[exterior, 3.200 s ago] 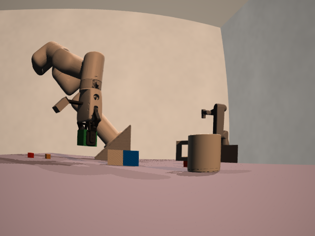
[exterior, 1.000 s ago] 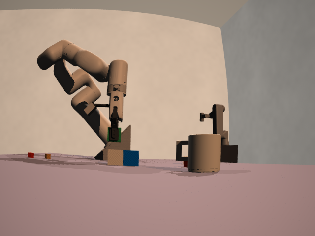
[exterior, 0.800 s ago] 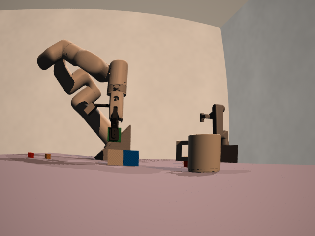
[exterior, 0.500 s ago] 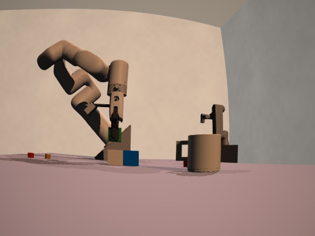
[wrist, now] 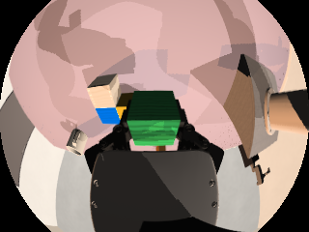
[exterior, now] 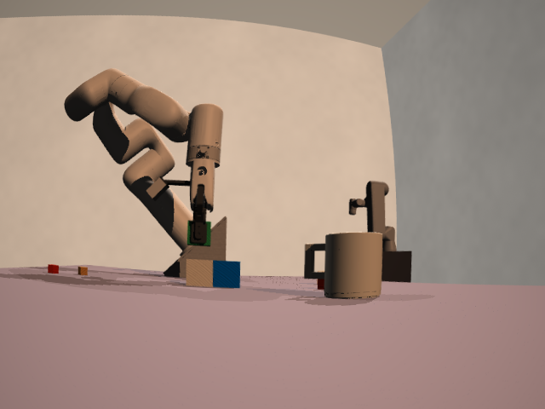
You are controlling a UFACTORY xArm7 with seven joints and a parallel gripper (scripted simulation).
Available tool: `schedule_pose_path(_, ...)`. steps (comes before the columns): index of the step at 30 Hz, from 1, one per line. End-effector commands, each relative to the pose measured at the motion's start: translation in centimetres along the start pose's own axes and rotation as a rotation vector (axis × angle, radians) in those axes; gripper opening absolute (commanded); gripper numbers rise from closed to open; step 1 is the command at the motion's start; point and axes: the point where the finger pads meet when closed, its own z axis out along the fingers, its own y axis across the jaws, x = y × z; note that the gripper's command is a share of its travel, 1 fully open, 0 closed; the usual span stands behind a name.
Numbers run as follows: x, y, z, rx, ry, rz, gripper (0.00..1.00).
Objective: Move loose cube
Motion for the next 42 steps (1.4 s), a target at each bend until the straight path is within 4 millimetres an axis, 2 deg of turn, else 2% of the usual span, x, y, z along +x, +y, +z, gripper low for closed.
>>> schedule_pose_path(1, -0.1, -0.1, -0.1, 0.004, -0.002, 0.0, 0.0)
schedule_pose_path(29, -0.1, -0.1, 0.2, 0.004, -0.002, 0.0, 0.0)
schedule_pose_path(42, -0.1, -0.1, 1.4, 0.004, -0.002, 0.0, 0.0)
